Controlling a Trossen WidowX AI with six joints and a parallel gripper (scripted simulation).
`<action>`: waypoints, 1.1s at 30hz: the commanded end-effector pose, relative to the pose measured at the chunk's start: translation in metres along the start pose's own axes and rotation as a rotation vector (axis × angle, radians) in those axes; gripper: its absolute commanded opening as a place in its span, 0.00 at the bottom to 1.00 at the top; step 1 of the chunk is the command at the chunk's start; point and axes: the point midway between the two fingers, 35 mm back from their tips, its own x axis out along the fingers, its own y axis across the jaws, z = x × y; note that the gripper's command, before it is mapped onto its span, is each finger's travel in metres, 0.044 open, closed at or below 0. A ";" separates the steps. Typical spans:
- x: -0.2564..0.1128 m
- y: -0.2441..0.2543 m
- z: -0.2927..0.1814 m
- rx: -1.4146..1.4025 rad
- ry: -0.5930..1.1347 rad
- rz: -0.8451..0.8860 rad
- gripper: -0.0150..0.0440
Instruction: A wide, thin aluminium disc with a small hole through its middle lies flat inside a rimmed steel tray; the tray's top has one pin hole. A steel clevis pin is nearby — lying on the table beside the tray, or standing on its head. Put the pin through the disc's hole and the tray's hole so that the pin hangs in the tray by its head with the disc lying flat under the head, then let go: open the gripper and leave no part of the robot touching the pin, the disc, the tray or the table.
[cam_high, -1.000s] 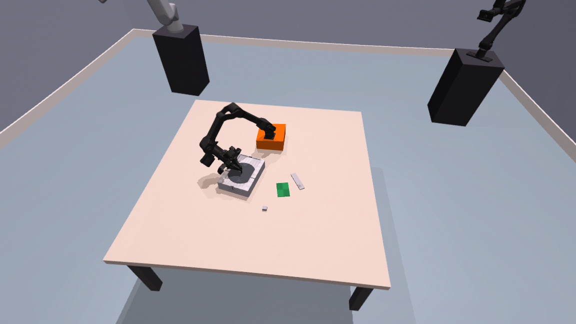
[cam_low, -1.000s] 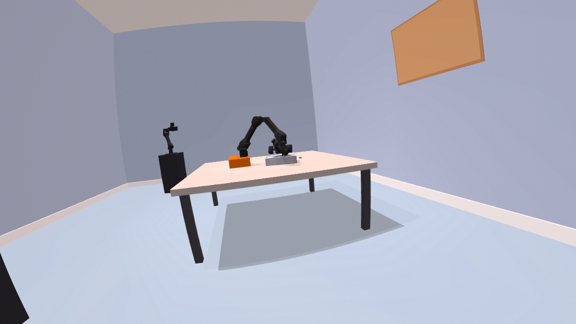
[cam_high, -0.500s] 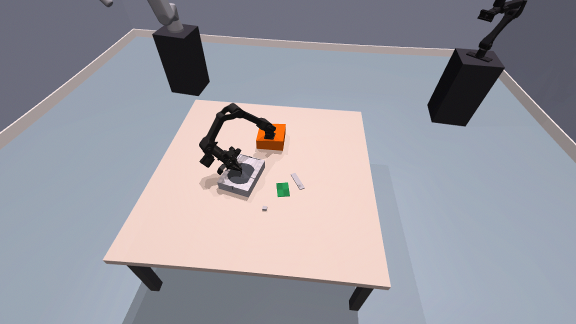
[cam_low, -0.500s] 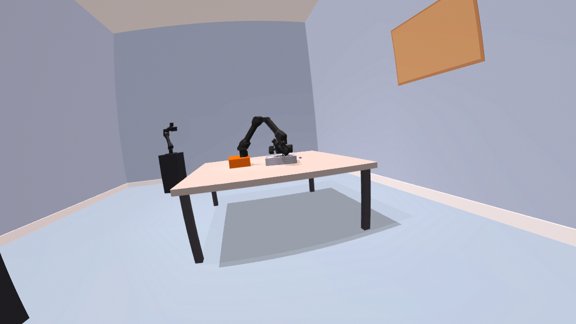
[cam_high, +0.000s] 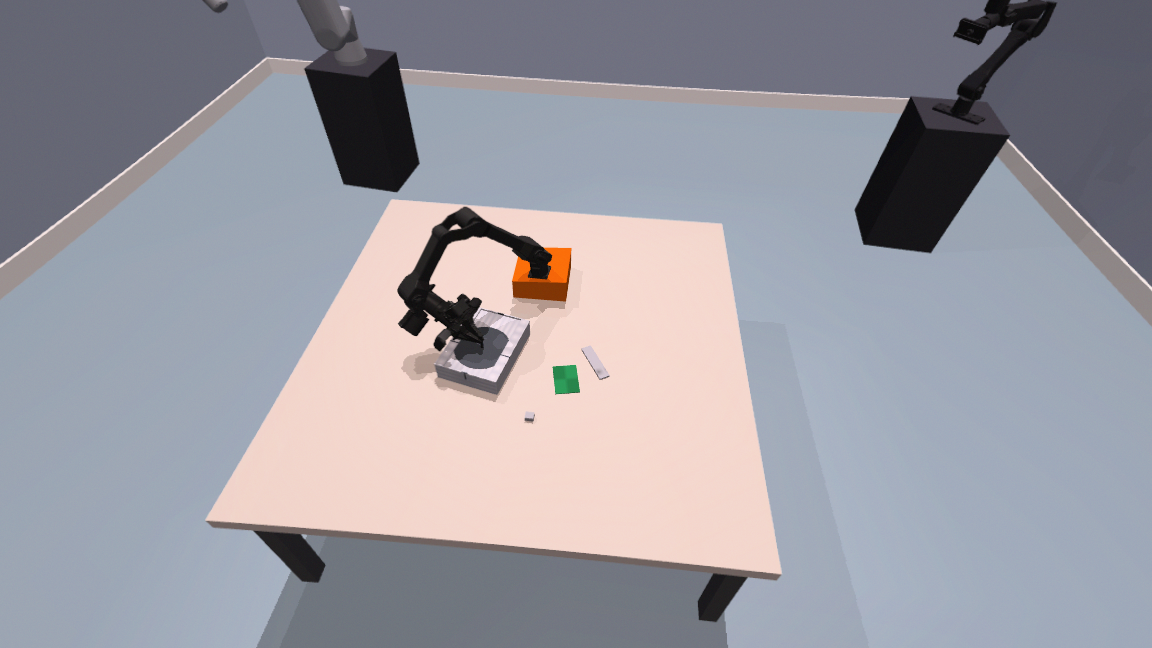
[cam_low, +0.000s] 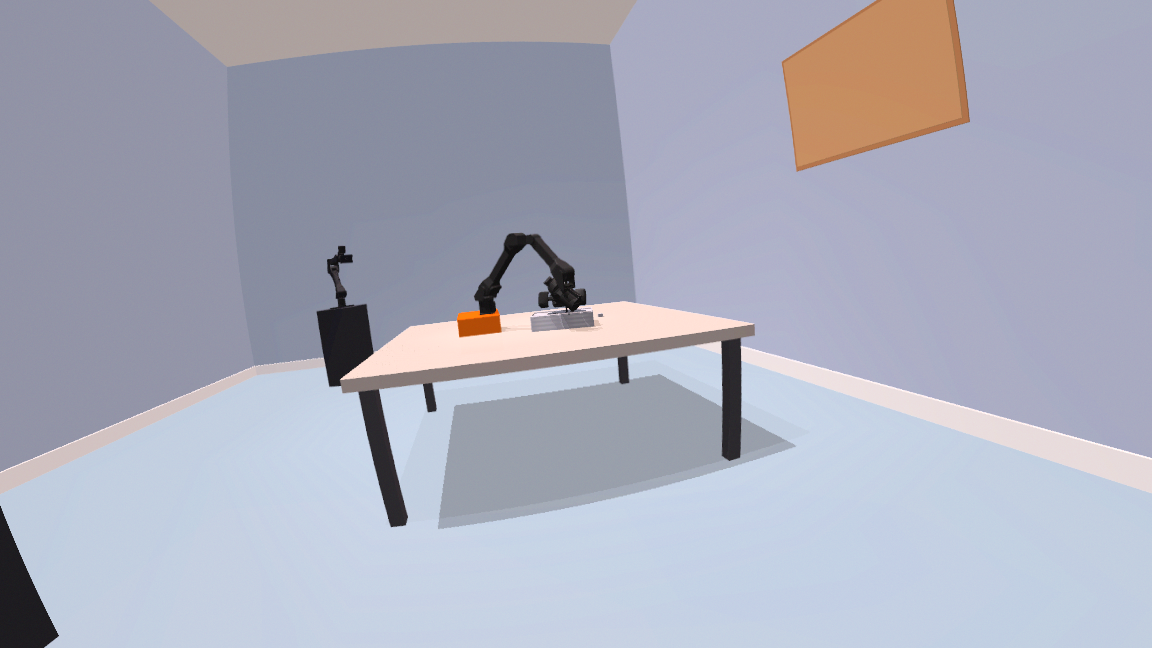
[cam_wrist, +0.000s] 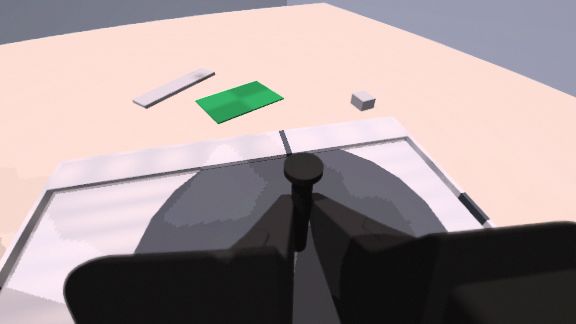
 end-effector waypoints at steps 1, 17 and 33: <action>0.000 -0.003 0.000 -0.001 0.001 -0.005 0.25; 0.000 -0.006 0.000 -0.002 0.001 -0.005 0.25; -0.001 -0.010 -0.001 -0.002 0.001 -0.005 0.25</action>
